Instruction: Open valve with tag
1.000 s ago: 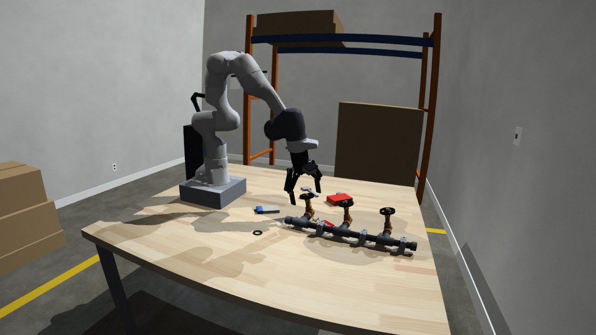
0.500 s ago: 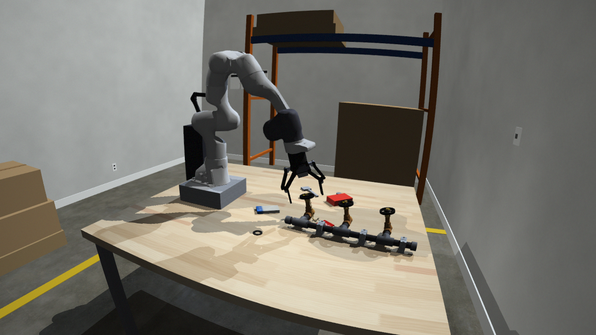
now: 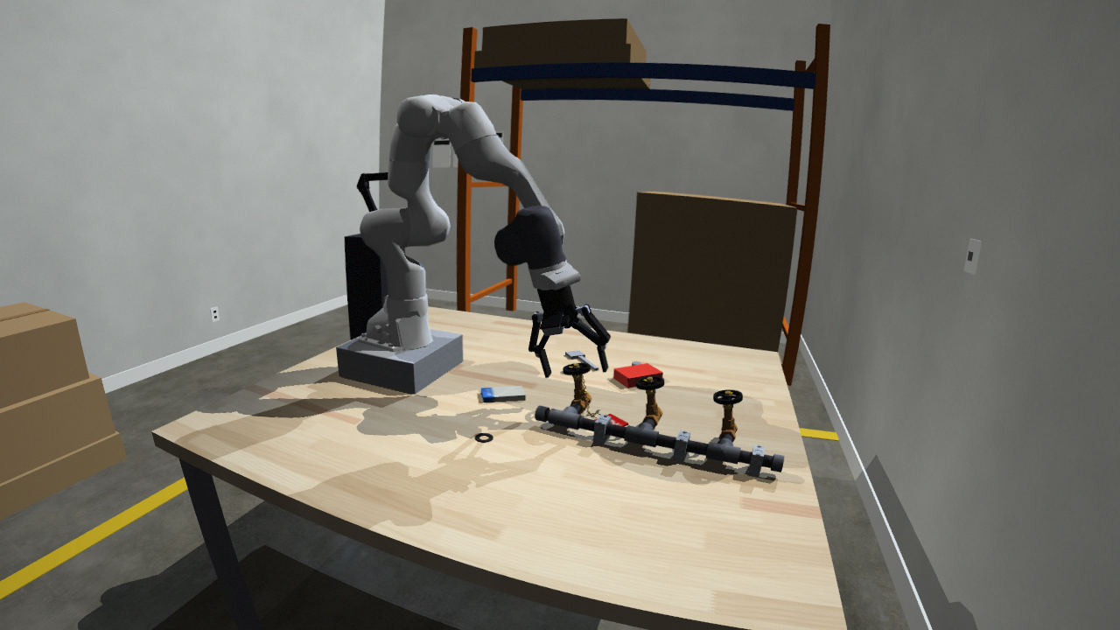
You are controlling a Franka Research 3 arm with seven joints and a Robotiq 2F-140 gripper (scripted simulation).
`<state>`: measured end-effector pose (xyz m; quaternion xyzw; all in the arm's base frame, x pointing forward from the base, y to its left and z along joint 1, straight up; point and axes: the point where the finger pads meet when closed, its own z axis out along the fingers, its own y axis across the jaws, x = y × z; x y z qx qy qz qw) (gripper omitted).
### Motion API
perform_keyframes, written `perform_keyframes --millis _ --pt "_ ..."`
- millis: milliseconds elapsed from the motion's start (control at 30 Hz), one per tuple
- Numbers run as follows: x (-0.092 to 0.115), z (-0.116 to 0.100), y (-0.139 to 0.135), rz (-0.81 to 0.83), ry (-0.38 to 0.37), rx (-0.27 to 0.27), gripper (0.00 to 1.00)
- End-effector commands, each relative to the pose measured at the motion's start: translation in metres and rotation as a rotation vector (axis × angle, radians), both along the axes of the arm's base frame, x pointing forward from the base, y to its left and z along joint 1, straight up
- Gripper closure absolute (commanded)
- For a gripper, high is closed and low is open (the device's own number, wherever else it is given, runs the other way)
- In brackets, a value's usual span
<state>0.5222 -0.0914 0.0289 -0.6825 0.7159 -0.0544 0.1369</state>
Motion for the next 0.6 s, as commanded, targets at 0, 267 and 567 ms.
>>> perform_keyframes --millis 0,267,567 --pt "0.0028 0.0019 -0.0023 -0.275 0.047 0.008 0.00" --pt "0.0028 0.0019 -0.0023 -0.486 0.071 0.031 0.00" --pt "0.0028 0.0019 -0.0023 -0.668 0.111 0.024 0.00"
